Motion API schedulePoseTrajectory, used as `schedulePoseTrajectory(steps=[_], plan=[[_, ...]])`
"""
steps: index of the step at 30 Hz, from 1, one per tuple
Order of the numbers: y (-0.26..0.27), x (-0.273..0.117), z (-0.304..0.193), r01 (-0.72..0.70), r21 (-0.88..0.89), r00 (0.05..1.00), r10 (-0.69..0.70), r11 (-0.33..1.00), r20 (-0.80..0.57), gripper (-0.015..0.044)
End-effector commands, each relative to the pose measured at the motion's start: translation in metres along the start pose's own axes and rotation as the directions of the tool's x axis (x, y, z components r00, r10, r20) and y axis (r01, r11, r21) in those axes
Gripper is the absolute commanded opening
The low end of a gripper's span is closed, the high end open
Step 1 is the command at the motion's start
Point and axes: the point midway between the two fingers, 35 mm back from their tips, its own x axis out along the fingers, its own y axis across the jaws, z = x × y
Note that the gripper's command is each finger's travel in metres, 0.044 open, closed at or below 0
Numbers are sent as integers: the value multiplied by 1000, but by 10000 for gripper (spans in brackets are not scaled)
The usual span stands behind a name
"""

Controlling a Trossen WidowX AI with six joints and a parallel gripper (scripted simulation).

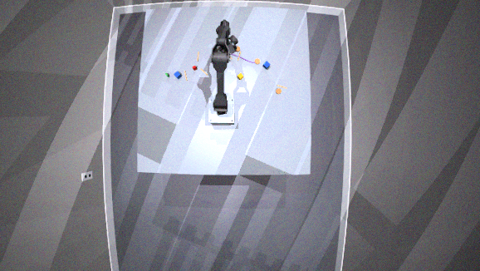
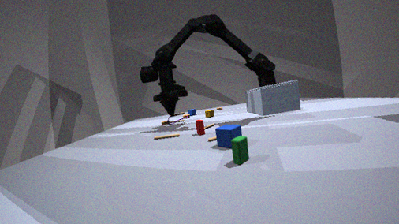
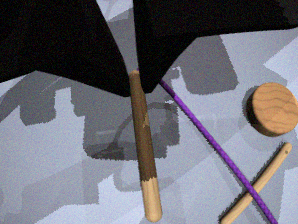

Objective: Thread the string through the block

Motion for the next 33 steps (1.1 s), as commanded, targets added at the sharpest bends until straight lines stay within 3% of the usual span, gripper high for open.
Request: schedulePoseTrajectory(steps=[1,33], plan=[[-5,4,3,2,3,1000,-2,1000,2,0],[-30,27,18,4,3,1000,-4,1000,5,0]])
